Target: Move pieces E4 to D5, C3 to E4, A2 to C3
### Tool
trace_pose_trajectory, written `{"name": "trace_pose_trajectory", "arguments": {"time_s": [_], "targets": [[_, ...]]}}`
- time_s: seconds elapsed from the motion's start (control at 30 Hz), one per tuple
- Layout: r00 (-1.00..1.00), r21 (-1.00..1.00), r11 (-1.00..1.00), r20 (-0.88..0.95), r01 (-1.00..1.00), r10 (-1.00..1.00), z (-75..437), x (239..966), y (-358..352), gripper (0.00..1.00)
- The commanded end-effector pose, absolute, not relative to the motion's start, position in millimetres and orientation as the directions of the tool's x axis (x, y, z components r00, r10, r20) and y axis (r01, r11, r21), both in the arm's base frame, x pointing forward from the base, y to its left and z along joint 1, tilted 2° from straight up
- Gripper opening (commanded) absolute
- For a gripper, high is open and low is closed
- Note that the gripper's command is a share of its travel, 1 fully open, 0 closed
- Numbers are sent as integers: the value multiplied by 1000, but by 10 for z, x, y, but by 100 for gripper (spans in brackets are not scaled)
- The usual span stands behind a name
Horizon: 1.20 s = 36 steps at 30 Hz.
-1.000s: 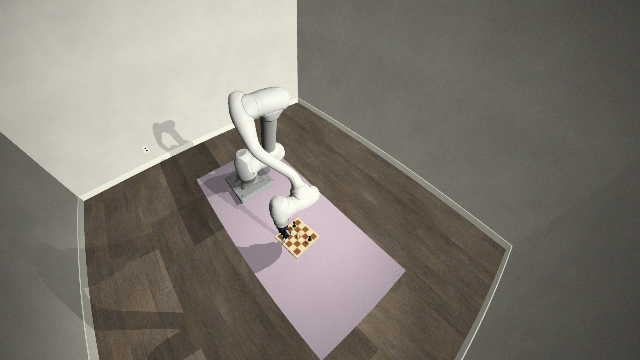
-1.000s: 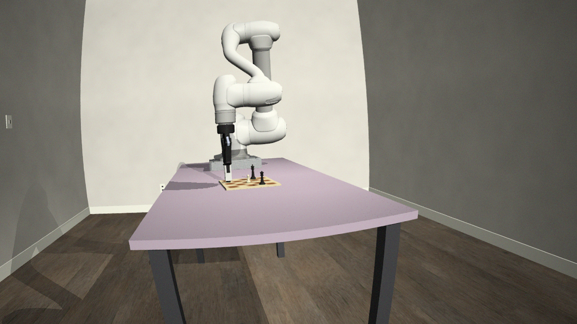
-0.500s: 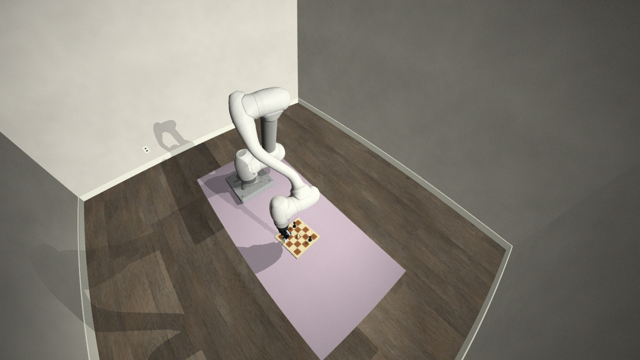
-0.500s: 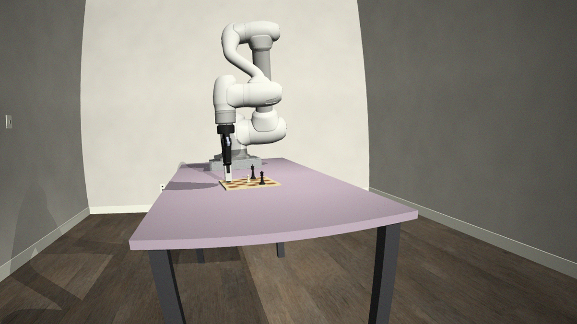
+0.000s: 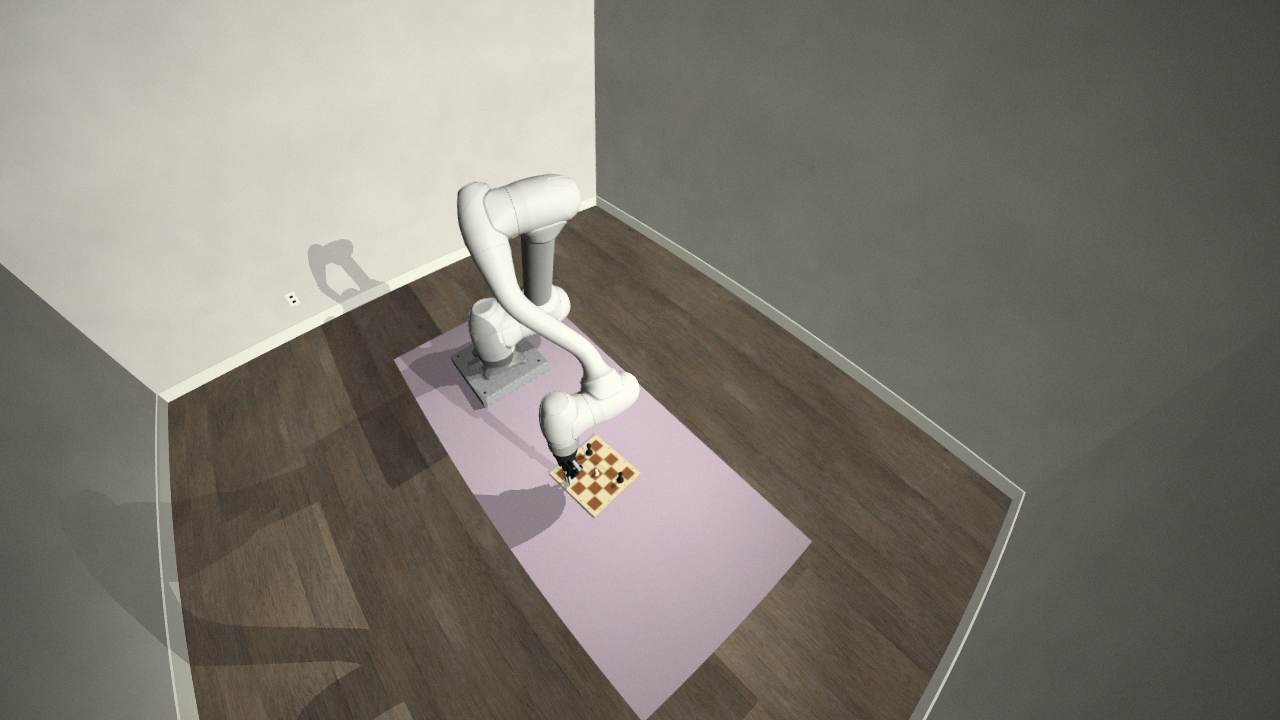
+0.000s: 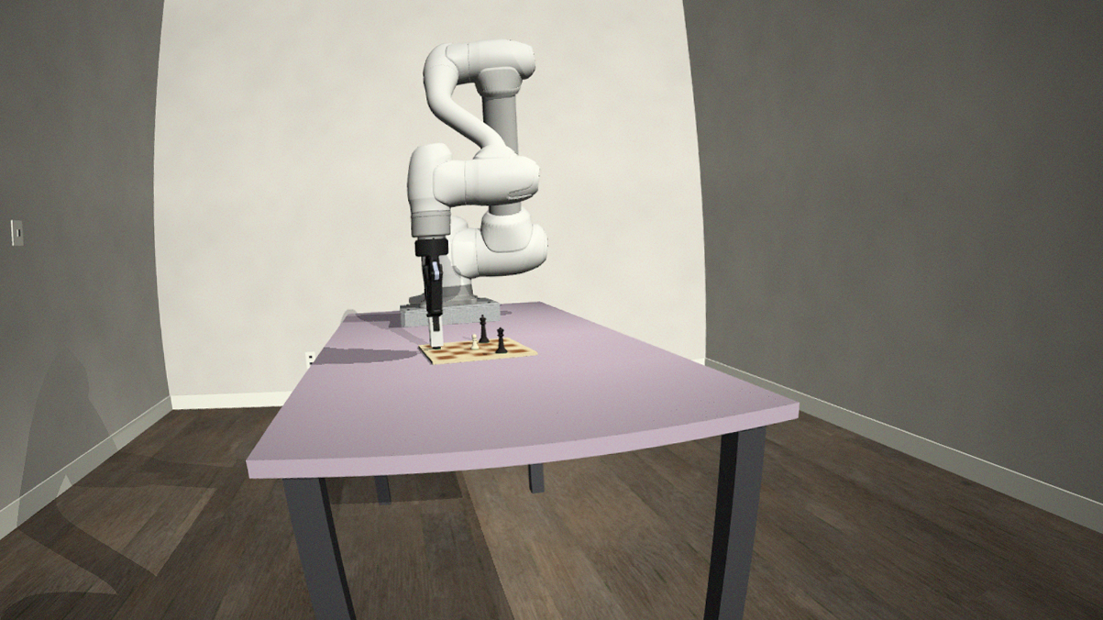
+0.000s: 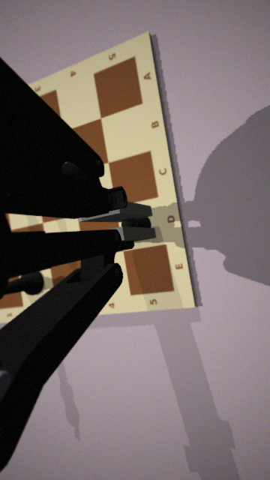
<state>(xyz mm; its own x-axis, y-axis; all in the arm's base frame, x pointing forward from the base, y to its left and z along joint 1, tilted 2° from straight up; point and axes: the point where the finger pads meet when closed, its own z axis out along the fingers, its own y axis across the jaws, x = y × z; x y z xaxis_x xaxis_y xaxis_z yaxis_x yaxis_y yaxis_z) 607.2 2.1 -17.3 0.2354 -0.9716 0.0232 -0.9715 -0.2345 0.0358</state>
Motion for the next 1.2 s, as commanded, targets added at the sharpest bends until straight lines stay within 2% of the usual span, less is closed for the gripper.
{"name": "trace_pose_trajectory", "arguments": {"time_s": [0.0,0.43,0.47,0.53,0.57,0.73,0.77,0.9,0.93,1.17], "targets": [[235,36,-235,23,-971,-972,-171,6073,21,0],[235,36,-235,23,-971,-972,-171,6073,21,0],[235,36,-235,23,-971,-972,-171,6073,21,4],[235,36,-235,23,-971,-972,-171,6073,21,4],[235,36,-235,23,-971,-972,-171,6073,21,8],[235,36,-235,23,-971,-972,-171,6073,21,12],[235,36,-235,23,-971,-972,-171,6073,21,16],[235,36,-235,23,-971,-972,-171,6073,21,16],[235,36,-235,23,-971,-972,-171,6073,21,20],[235,36,-235,23,-971,-972,-171,6073,21,20]]}}
